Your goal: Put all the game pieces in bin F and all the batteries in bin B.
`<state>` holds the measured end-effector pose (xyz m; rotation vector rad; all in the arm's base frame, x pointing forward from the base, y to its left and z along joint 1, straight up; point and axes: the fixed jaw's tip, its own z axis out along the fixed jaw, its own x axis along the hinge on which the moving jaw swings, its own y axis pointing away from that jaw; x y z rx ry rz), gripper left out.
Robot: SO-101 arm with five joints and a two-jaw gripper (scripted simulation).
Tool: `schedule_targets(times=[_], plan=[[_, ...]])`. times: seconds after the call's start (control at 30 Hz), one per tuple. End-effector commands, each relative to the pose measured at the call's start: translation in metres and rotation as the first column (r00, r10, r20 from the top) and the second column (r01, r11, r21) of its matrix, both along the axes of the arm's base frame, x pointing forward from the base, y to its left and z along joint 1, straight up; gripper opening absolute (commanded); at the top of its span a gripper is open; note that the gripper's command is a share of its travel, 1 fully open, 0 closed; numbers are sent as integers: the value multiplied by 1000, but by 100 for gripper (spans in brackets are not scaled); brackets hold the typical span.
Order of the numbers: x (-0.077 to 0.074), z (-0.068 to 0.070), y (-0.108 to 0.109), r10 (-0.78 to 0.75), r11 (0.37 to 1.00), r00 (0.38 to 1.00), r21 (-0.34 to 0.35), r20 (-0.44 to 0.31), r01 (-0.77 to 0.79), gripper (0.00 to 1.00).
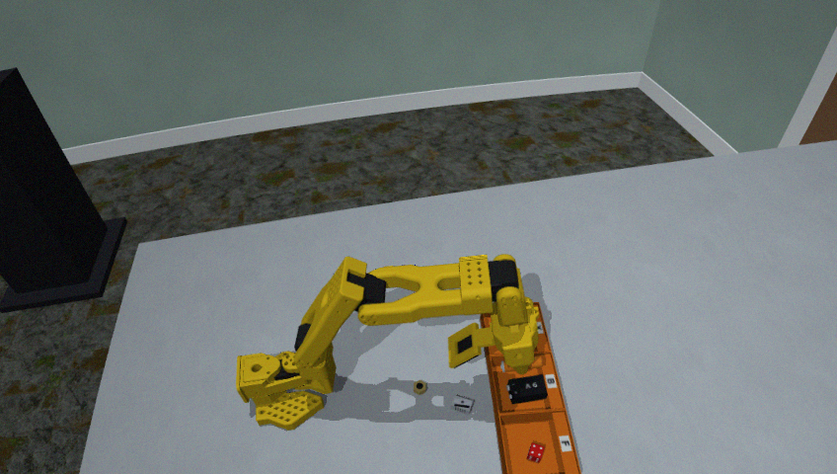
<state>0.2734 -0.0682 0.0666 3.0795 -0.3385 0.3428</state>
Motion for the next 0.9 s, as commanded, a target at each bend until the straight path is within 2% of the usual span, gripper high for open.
schedule_targets(times=[0.0,0.27,0.3,0.87], plan=[[6,13,-4,-4,1000,998,-14,64,4,0],[6,13,-4,-4,1000,998,-14,64,4,0],[7,21,-10,-22,999,995,-22,97,24,0],[7,21,-10,-22,999,995,-22,97,24,0]])
